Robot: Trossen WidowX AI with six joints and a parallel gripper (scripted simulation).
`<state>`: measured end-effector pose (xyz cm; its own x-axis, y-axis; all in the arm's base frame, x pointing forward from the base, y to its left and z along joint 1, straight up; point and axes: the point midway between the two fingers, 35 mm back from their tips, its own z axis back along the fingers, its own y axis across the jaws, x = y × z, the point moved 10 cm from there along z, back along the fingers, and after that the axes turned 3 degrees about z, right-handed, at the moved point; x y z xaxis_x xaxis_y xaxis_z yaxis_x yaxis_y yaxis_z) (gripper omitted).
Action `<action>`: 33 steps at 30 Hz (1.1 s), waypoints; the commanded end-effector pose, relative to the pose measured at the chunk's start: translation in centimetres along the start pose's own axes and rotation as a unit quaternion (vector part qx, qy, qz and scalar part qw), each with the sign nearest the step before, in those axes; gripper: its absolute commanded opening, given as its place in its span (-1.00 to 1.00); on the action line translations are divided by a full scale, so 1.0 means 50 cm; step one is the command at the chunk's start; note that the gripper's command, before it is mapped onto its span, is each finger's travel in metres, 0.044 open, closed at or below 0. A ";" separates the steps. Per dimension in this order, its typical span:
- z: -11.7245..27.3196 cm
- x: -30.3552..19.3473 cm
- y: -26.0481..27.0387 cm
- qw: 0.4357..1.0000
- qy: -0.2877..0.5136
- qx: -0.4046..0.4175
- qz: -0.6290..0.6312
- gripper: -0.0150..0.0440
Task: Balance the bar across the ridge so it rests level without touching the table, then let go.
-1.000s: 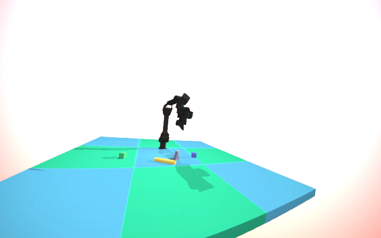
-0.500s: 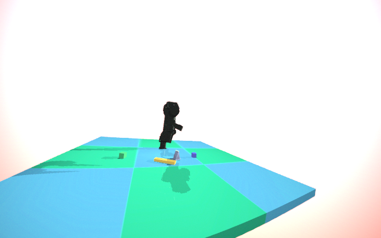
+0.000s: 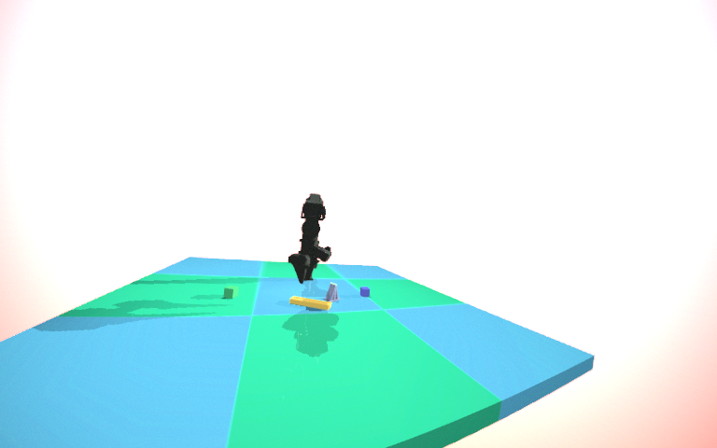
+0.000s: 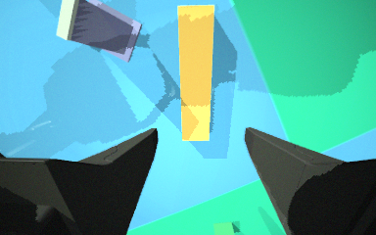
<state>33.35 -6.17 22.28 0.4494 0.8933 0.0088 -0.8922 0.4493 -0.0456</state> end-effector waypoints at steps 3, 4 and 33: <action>-0.051 -0.002 -0.001 1.000 0.000 0.007 -0.006 0.58; -0.063 -0.002 -0.001 1.000 0.000 0.007 -0.006 0.58; -0.146 -0.003 0.002 1.000 0.000 0.008 -0.006 0.58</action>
<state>33.59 -6.36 15.75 0.4542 0.8909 0.0079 -0.8900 0.4541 -0.0415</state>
